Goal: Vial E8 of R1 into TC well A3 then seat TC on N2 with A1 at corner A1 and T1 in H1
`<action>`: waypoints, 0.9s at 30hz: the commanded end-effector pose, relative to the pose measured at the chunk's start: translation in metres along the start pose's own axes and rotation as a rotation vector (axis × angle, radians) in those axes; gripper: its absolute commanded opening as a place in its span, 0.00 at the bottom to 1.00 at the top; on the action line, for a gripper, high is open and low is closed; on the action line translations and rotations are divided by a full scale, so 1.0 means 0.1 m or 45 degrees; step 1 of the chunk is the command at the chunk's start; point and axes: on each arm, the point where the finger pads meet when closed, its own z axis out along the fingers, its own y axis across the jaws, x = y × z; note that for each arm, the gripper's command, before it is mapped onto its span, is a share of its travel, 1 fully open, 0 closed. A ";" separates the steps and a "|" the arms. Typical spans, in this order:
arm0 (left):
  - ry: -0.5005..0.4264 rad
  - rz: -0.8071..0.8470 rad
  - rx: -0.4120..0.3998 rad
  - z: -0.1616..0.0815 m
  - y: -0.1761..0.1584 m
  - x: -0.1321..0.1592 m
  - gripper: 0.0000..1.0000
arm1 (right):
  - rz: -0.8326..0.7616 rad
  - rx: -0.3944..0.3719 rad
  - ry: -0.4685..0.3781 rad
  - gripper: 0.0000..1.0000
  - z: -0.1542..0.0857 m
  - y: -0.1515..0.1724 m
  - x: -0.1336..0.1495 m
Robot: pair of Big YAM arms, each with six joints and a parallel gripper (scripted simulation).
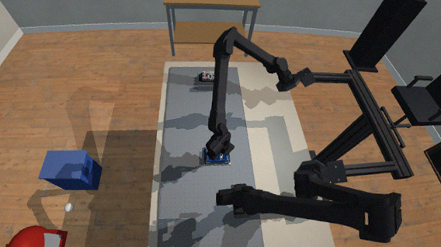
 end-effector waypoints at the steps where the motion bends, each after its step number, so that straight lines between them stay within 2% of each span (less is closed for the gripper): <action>1: -0.019 0.004 0.001 -0.05 0.02 -0.08 1.00 | 0.029 -0.002 -0.029 0.09 0.01 -0.06 -0.15; 27: -0.019 0.004 0.001 -0.05 0.02 -0.08 1.00 | 0.032 -0.001 -0.020 0.09 0.09 -0.08 -0.14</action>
